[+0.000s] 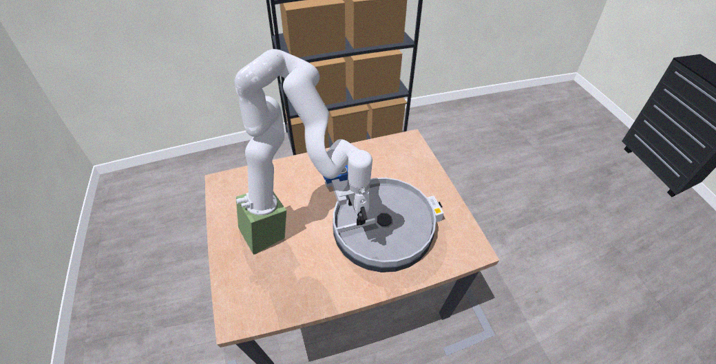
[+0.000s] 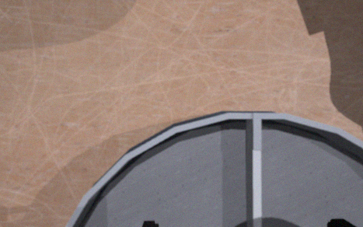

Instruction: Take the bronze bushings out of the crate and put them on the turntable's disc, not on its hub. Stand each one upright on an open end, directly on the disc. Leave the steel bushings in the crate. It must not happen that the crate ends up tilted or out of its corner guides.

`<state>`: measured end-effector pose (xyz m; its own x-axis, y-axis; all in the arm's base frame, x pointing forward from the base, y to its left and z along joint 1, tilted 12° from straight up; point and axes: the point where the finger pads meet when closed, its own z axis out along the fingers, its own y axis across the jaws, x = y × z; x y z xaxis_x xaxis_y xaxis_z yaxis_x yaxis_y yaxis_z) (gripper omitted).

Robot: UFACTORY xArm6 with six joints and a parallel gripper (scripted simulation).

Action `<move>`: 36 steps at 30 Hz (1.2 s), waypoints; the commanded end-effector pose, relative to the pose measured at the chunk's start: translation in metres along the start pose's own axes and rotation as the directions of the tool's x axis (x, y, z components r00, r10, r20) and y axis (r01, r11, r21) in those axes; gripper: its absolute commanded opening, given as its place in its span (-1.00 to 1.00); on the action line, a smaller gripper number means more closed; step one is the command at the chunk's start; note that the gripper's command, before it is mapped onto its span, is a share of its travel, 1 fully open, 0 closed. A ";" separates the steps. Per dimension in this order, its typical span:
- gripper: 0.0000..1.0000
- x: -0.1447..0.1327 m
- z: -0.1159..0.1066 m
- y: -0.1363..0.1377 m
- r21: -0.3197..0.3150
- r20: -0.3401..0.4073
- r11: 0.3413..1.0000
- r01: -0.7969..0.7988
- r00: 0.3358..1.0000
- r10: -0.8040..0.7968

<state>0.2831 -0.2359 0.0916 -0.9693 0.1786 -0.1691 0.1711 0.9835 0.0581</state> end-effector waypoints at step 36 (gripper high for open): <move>-0.73 -0.004 -0.002 0.002 -0.001 0.034 1.000 -0.018 0.999 0.018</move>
<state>0.2862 -0.2337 0.0925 -0.9601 0.1976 -0.1980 0.1883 0.9800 0.0648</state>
